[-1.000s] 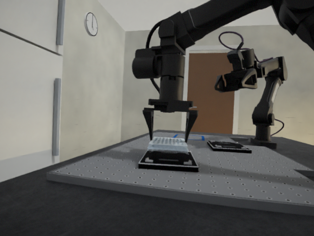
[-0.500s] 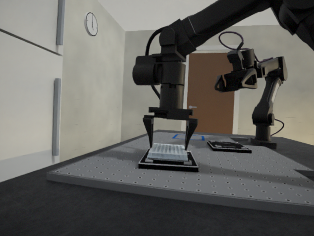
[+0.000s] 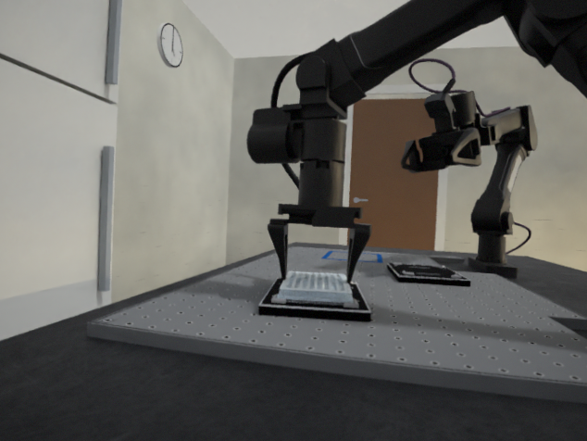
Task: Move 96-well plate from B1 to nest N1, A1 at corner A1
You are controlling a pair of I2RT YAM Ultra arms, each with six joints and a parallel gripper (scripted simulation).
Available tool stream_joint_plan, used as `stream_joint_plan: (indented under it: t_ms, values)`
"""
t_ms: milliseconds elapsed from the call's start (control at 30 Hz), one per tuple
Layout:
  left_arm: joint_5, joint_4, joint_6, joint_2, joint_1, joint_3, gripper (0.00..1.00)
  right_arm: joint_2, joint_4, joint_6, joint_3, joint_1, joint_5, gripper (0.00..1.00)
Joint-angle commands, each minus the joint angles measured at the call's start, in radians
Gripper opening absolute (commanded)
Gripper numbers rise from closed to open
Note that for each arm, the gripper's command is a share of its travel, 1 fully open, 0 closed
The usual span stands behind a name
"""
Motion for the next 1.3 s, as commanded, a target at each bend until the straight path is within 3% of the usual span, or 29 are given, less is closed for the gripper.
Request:
stream_joint_plan:
  t_ms: [0,433,500,967,1267]
  values:
    - [0.012,-0.044,0.001,0.022,0.005,0.048,0.77,-0.018,0.010,0.002,0.007,0.004,0.006,1.00]
    - [0.004,-0.035,0.000,0.015,0.002,0.041,0.77,-0.018,0.010,0.002,0.007,0.004,0.006,1.00]
    - [0.004,-0.035,0.000,0.015,0.002,0.041,1.00,-0.018,0.010,0.002,0.007,0.004,0.006,1.00]
    - [0.013,-0.031,-0.011,-0.049,-0.008,0.027,1.00,-0.018,0.010,0.002,0.007,0.004,0.006,1.00]
    - [0.012,-0.113,0.009,-0.042,0.012,0.107,1.00,-0.018,0.010,0.002,0.007,0.004,0.006,1.00]
